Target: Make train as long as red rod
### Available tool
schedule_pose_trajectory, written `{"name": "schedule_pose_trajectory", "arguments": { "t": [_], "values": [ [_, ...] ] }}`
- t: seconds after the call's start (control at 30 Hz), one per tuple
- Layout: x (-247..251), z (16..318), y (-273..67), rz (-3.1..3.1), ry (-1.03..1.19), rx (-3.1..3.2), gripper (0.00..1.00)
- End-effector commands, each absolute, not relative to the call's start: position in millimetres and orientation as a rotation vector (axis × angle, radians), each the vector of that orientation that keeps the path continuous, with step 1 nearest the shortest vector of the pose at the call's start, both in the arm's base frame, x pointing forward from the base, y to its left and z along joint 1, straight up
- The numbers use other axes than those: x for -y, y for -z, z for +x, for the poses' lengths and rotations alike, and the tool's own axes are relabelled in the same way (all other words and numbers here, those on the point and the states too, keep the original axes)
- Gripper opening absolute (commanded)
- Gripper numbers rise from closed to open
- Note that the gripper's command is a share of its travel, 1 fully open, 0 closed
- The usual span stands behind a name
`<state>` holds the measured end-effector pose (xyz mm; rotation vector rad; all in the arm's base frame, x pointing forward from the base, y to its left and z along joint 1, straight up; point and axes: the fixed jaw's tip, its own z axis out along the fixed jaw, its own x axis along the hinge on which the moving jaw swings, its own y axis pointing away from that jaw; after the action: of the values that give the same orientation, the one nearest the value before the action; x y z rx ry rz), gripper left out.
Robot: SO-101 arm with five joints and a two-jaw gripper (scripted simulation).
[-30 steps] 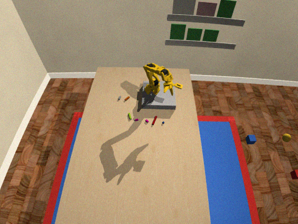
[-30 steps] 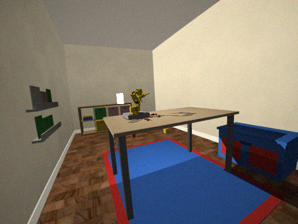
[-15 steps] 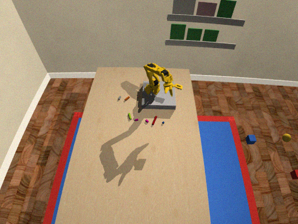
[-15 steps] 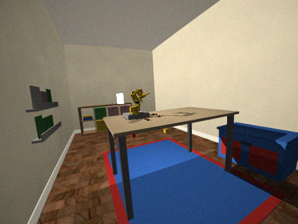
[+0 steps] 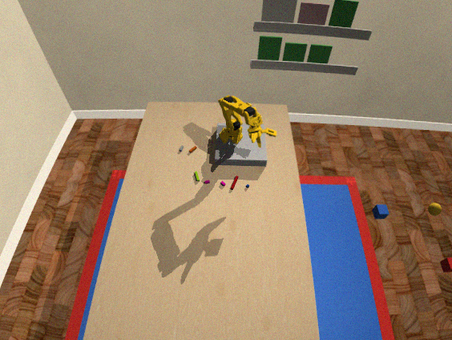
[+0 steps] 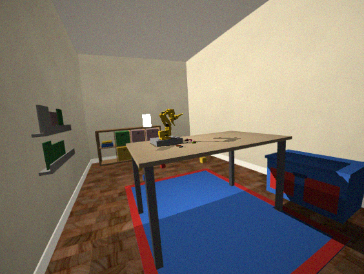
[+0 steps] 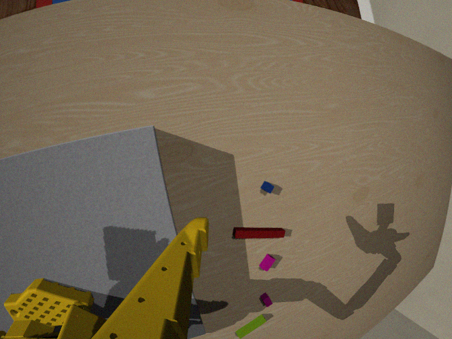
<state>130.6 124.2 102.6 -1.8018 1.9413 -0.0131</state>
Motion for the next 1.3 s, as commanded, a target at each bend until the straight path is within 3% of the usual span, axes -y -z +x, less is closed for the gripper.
{"name": "schedule_pose_trajectory", "arguments": {
  "t": [0.0, 1.27],
  "values": [
    [-121.1, 132.8, -98.4, -1.833, 0.031, -1.935, 1.00],
    [-113.5, 140.7, -90.3, -2.030, 0.116, -1.785, 1.00]
  ]
}}
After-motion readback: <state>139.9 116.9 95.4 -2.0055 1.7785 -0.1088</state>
